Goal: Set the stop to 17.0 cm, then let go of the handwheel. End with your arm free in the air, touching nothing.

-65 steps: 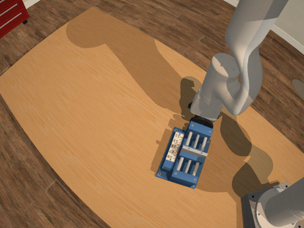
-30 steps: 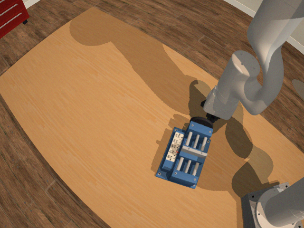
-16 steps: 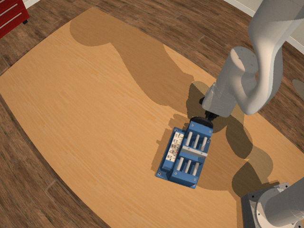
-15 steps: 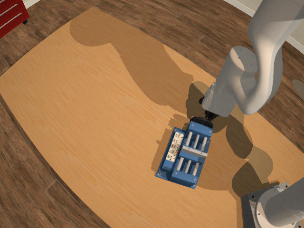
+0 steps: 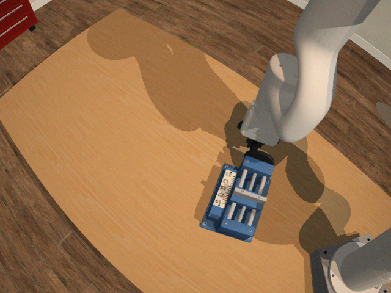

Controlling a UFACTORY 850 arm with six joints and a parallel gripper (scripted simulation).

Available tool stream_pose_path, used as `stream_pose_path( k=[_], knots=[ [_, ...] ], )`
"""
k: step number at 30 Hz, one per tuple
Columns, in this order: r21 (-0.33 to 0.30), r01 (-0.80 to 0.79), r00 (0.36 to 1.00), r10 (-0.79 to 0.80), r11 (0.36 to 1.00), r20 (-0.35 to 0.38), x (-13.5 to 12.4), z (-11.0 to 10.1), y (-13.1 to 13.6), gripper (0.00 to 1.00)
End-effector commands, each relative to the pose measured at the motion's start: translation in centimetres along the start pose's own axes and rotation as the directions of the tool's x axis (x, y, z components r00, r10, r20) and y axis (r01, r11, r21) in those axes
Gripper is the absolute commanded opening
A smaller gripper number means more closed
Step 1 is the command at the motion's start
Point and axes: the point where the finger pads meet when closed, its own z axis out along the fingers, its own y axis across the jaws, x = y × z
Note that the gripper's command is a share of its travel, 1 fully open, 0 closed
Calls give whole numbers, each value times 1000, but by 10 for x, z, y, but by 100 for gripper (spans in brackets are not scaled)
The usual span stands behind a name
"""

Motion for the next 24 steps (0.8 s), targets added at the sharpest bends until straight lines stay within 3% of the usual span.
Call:
stream_pose_path(
  k=[1, 24],
  knots=[
    [-7, 1, 1000, -1, 1000, 7, 0, 12, -3, 6],
    [-7, 1, 1000, -1, 1000, 7, 0, 36, 9, 6]
  ],
)
